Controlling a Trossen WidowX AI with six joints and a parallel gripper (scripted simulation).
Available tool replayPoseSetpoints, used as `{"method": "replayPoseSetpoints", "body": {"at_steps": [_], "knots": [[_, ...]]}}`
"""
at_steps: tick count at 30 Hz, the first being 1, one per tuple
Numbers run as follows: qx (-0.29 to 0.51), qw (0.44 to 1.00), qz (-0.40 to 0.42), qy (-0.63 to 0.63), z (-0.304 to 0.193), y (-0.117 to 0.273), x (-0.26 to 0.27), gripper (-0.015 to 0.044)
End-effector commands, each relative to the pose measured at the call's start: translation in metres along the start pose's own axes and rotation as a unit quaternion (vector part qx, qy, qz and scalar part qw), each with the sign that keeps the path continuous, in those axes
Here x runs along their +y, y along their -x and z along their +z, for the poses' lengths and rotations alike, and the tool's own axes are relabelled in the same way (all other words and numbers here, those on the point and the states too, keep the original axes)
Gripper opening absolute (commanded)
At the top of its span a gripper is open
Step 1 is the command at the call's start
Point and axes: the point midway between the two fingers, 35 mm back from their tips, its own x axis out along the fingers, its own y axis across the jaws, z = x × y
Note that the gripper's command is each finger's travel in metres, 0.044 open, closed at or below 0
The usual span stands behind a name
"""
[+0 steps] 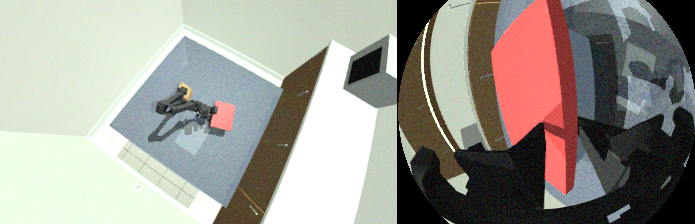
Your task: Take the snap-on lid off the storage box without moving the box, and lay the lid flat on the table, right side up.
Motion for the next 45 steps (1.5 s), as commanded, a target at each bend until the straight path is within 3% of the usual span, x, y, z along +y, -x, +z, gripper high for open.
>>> {"method": "replayPoseSetpoints", "body": {"at_steps": [1,45], "knots": [[0.000,1.000,0.000,-0.001,-0.0001,0.0008,0.0011,0.0000],[0.000,1.000,0.002,0.000,-0.0003,0.0006,0.0059,0.0000]]}}
